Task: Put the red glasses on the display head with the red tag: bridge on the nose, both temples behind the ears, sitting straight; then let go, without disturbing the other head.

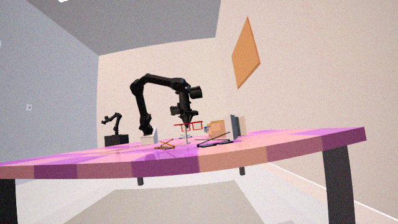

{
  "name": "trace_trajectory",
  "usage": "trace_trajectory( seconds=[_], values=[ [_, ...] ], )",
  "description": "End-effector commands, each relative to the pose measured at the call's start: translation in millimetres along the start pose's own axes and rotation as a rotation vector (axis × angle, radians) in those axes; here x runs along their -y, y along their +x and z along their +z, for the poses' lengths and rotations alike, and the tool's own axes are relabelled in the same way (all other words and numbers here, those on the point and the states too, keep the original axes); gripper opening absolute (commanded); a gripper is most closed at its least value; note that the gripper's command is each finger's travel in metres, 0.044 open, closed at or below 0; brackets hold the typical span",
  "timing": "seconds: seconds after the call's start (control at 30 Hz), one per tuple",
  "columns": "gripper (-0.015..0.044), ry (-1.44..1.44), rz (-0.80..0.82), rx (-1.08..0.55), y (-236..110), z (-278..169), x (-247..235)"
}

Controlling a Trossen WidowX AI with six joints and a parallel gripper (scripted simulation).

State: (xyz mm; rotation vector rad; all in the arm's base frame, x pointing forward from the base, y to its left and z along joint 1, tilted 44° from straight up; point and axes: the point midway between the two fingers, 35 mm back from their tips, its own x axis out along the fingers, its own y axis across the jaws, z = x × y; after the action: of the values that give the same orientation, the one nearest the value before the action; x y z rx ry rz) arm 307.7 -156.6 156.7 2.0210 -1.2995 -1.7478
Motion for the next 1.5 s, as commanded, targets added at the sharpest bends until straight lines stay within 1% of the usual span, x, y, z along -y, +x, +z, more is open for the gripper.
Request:
trace_trajectory(
  seconds=[0.0, 1.47],
  values=[
    [0.0000, -0.004, 0.005, -0.002, 15, 1, -2],
    [0.0000, -0.003, 0.005, -0.003, 18, -16, 17]
  ],
)
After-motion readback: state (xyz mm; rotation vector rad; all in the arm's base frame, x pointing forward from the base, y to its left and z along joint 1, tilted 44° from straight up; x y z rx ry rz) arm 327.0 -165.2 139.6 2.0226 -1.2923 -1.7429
